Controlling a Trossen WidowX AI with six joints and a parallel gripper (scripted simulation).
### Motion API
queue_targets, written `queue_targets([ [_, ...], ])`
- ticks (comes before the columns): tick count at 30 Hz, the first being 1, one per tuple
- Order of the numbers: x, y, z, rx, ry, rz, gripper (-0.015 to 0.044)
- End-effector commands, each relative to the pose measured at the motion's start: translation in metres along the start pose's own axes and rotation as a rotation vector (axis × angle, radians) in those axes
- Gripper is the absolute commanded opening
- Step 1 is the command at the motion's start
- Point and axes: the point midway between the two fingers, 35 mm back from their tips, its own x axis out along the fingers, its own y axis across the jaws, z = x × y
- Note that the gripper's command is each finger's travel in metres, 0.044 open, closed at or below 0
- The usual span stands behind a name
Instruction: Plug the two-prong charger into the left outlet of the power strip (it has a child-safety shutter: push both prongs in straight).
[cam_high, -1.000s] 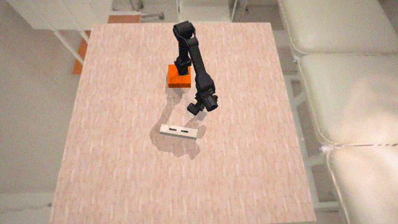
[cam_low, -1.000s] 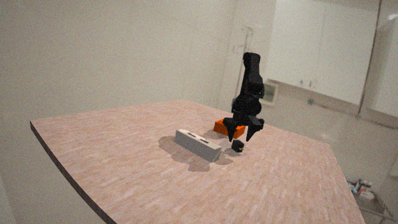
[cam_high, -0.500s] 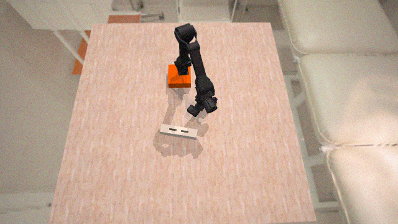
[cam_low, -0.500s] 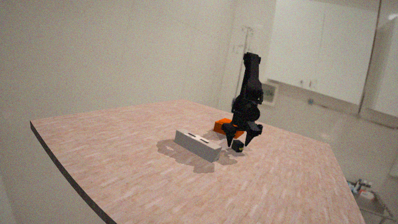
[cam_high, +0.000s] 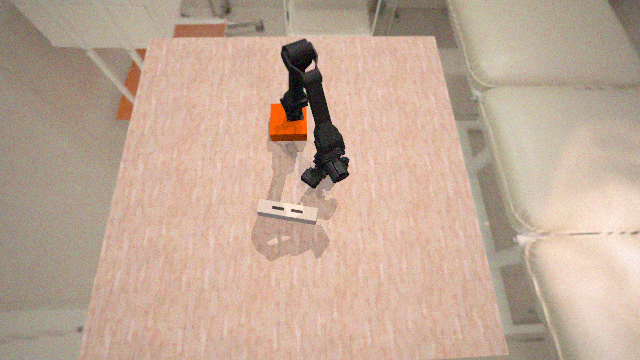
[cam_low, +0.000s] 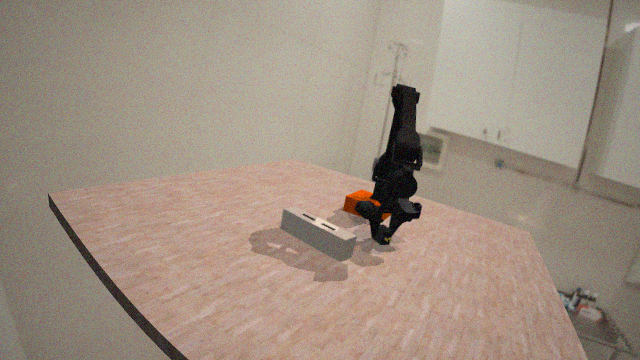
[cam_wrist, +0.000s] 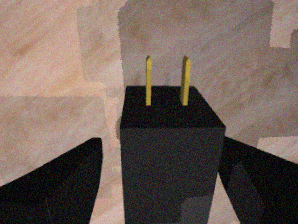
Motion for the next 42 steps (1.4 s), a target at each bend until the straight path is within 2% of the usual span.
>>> queue_targets([
  [1, 0.000, 0.000, 0.000, 0.000, 0.000, 0.000, 0.0151],
  [2, 0.000, 0.000, 0.000, 0.000, 0.000, 0.000, 0.0125],
  [8, 0.000, 0.000, 0.000, 0.000, 0.000, 0.000, 0.0085],
  [11, -0.006, 0.000, 0.000, 0.000, 0.000, 0.000, 0.0006],
  [12, -0.009, 0.000, 0.000, 0.000, 0.001, -0.001, 0.0000],
  [23, -0.055, 0.002, -0.007, -0.001, 0.003, -0.005, 0.0000],
  [29, -0.055, 0.000, -0.008, 0.033, 0.002, -0.003, 0.0000],
  [42, -0.043, -0.019, -0.010, 0.305, -0.003, 0.014, 0.0000],
])
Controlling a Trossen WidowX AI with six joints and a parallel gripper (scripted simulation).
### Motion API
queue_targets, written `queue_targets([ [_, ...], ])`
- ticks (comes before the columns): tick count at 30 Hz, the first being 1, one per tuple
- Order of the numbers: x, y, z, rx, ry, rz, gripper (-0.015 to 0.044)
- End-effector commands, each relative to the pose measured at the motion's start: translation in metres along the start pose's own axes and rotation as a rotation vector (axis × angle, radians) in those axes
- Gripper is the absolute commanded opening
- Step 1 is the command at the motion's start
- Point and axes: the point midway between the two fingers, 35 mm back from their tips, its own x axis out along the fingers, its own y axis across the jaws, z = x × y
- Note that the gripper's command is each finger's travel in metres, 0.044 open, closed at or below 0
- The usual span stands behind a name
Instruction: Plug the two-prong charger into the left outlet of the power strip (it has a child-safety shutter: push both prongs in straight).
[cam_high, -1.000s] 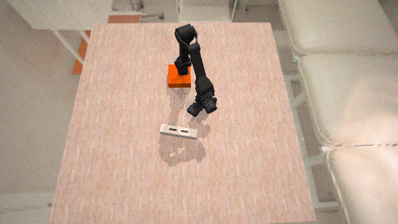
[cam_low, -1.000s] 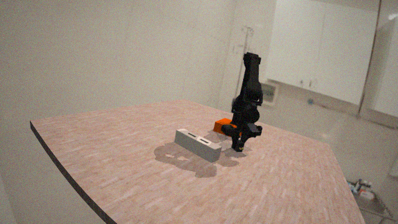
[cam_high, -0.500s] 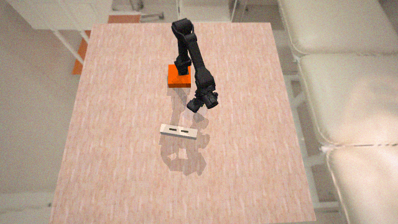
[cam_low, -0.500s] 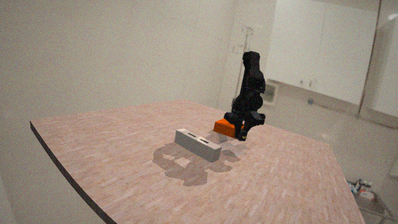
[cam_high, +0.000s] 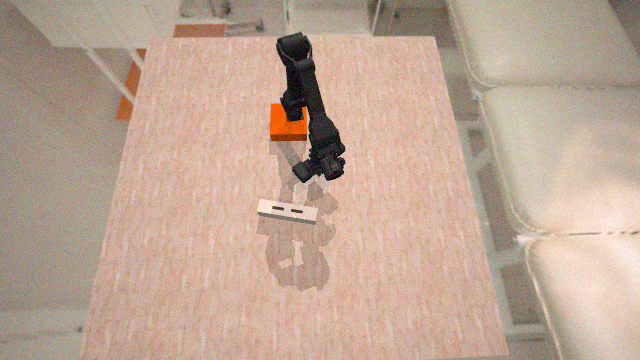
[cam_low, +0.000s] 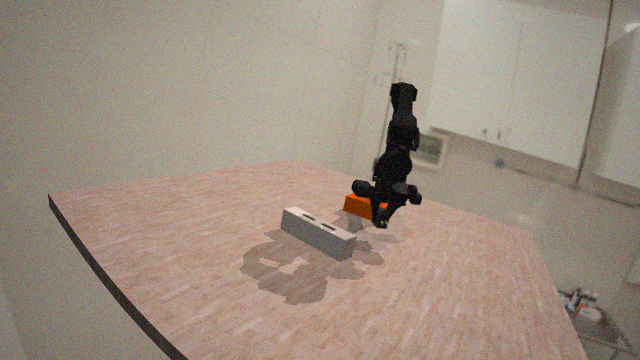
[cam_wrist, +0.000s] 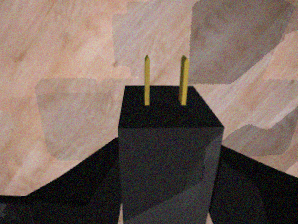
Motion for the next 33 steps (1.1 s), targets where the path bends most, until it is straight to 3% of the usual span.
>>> queue_targets([
  [1, 0.003, -0.005, 0.002, 0.086, -0.007, 0.011, 0.0000],
  [33, 0.034, -0.056, -0.002, 0.768, -0.005, 0.058, 0.0000],
])
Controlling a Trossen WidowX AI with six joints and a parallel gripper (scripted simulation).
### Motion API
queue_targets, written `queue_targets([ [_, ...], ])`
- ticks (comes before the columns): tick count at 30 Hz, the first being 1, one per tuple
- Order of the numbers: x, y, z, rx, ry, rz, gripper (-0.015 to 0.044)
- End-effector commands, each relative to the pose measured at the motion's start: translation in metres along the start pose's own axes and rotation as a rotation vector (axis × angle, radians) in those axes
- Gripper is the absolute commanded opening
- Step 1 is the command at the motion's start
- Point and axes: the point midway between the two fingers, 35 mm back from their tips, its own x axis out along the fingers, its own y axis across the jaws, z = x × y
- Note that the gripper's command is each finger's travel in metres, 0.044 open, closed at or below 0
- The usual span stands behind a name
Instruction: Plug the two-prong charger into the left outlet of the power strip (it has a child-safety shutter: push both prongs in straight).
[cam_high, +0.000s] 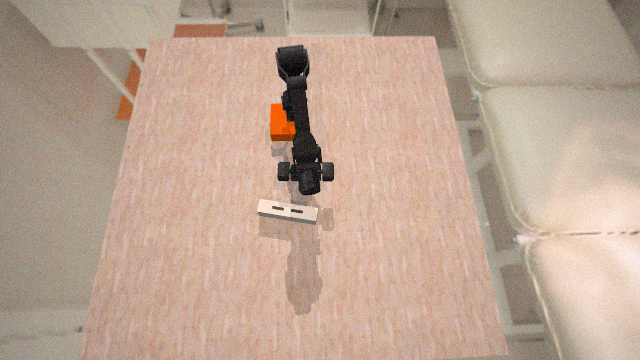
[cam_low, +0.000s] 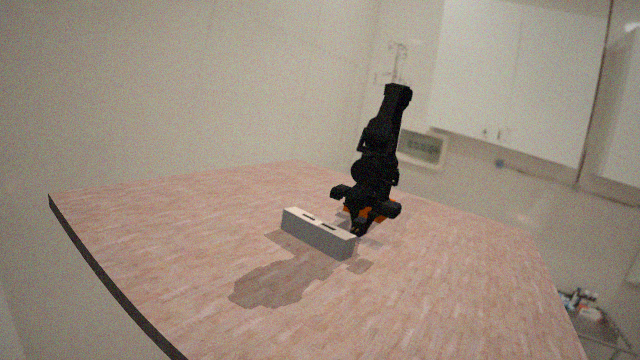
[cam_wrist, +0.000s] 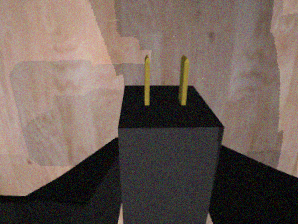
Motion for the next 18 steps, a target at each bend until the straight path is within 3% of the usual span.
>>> queue_targets([
  [1, 0.003, -0.005, 0.004, 0.086, -0.002, 0.013, 0.0000],
  [18, 0.003, -0.010, 0.020, 0.123, -0.002, 0.015, 0.0000],
])
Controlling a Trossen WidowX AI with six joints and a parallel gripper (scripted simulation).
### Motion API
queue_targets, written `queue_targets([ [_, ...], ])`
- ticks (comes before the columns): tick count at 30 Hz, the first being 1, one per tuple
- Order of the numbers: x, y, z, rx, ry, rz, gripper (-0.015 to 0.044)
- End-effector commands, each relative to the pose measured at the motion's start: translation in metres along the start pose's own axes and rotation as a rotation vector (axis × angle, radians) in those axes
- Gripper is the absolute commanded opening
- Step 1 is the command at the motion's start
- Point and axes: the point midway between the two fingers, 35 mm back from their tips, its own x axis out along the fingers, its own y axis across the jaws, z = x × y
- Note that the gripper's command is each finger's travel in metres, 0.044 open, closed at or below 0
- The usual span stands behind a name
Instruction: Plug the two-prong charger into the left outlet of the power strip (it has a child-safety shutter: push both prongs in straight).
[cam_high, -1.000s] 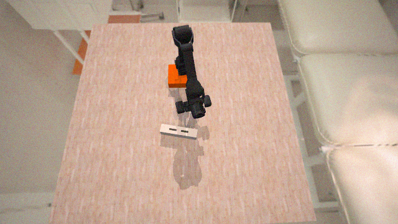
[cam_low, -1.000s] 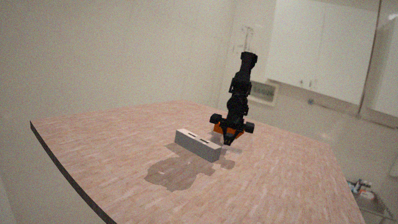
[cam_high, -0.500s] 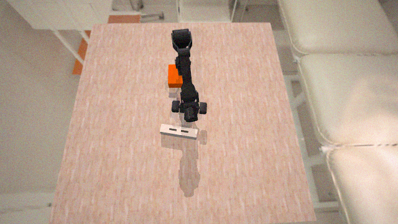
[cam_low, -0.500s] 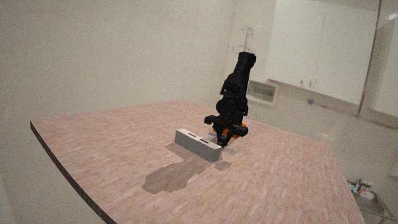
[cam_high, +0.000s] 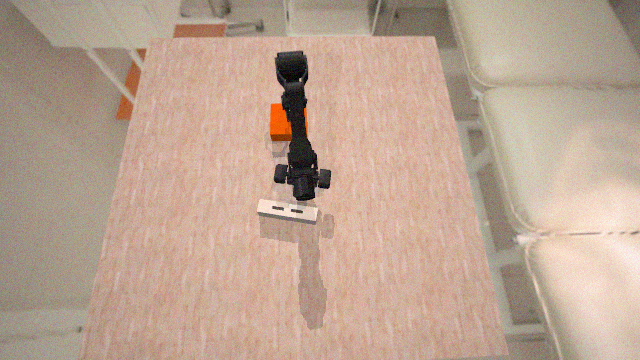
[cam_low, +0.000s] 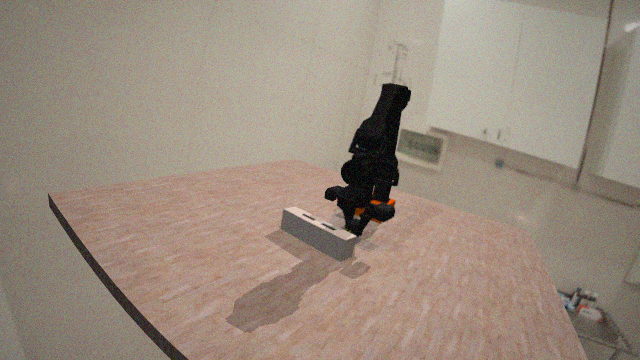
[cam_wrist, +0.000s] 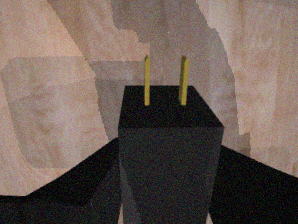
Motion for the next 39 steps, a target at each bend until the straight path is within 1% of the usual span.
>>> queue_targets([
  [1, -0.002, 0.001, 0.006, 0.008, -0.004, 0.008, 0.0000],
  [31, -0.003, -0.003, 0.040, 0.043, -0.006, 0.010, 0.0000],
  [39, -0.004, -0.003, 0.042, 0.045, -0.006, 0.010, 0.0000],
])
